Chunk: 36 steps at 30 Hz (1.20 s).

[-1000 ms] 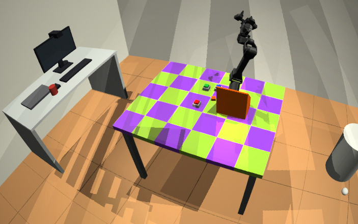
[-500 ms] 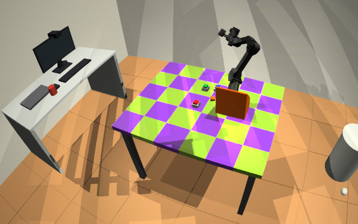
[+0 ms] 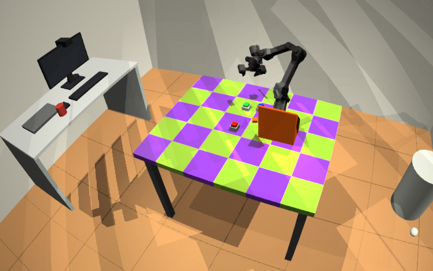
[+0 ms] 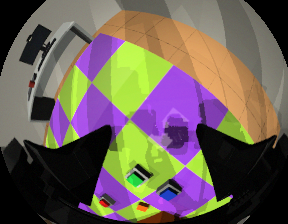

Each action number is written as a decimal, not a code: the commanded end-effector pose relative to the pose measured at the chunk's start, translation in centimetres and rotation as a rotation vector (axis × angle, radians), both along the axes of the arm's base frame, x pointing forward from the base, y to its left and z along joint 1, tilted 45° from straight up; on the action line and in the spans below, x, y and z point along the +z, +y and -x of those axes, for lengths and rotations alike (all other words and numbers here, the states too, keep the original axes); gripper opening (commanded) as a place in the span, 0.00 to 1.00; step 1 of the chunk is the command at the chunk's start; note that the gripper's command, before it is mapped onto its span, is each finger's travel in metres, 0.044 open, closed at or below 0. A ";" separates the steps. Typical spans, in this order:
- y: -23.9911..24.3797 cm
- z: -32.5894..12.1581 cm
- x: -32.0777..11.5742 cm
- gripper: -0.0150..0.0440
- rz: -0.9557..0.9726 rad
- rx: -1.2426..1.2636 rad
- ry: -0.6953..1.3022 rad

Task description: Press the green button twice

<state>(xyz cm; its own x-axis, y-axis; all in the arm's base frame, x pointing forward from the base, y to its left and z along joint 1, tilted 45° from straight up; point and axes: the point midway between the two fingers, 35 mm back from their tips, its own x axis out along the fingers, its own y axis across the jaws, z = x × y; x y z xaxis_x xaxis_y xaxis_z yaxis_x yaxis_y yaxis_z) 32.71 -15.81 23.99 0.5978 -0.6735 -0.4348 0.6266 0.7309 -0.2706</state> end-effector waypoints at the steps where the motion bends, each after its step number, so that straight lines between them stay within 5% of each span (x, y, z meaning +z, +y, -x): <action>1: 3.6 0.3 -6.8 0.93 0.041 0.094 0.428; 7: 7.6 3.5 -12.5 0.93 0.196 0.252 0.983; 18: 7.7 3.5 -12.6 0.93 0.200 0.255 0.992; 24: 3.6 2.5 -16.7 0.67 0.203 0.253 0.992; 32: 3.4 2.5 -16.8 0.31 0.203 0.253 0.992; 36: 3.4 2.5 -16.8 0.29 0.203 0.253 0.992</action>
